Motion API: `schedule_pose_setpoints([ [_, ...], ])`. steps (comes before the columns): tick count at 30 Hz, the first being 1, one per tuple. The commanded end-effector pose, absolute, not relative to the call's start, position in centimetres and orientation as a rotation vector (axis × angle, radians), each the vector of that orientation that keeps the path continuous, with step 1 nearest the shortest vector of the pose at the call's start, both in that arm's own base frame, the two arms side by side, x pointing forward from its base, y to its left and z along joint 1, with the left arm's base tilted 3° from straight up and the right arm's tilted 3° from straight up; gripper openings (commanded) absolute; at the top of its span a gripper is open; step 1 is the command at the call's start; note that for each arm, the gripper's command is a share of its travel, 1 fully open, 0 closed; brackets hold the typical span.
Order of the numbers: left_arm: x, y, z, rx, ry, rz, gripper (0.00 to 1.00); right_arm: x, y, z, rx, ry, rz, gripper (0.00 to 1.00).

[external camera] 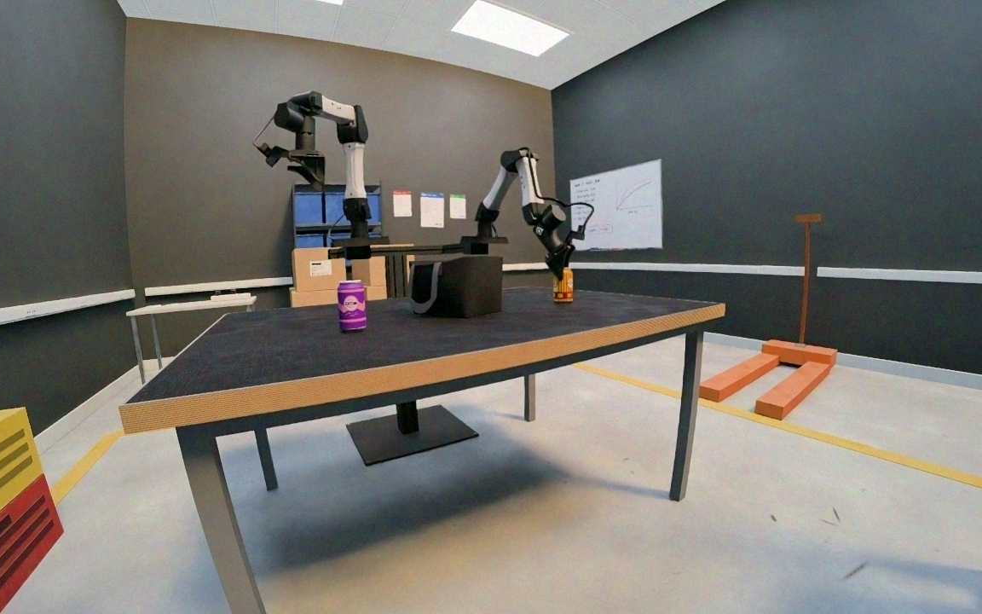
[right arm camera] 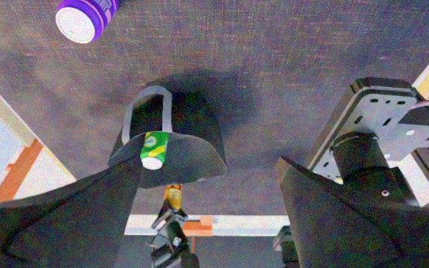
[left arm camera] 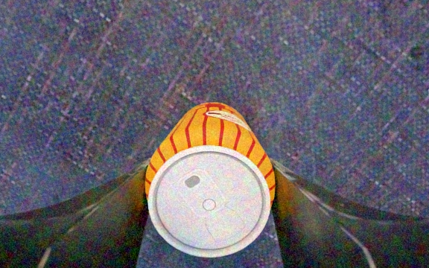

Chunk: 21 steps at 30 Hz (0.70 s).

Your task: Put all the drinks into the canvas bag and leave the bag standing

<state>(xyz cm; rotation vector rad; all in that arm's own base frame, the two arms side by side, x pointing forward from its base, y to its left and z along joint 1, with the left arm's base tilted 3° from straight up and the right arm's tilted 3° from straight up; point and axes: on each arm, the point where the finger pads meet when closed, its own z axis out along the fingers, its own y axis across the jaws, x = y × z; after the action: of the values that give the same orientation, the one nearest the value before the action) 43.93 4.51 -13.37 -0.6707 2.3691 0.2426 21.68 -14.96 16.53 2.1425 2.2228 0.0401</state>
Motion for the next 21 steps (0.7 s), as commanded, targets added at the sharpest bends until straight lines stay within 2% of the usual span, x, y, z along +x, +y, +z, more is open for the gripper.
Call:
schedule_pose_setpoints([
  [1,46.3,4.0,-11.3,-0.646,2.305,0.216,0.74,22.3,-15.6,17.8,2.101,2.162,0.029,1.00],
  [14,46.3,4.0,-11.3,-0.646,2.305,0.216,0.74,22.3,-15.6,17.8,2.101,2.162,0.029,1.00],
  [17,43.9,4.1,-10.9,-0.648,2.360,0.247,0.74,22.3,-15.6,17.8,2.101,2.162,0.029,1.00],
  [21,45.5,4.4,-8.9,-0.654,2.303,0.229,0.74,22.3,-15.6,17.8,2.101,2.162,0.029,1.00],
])
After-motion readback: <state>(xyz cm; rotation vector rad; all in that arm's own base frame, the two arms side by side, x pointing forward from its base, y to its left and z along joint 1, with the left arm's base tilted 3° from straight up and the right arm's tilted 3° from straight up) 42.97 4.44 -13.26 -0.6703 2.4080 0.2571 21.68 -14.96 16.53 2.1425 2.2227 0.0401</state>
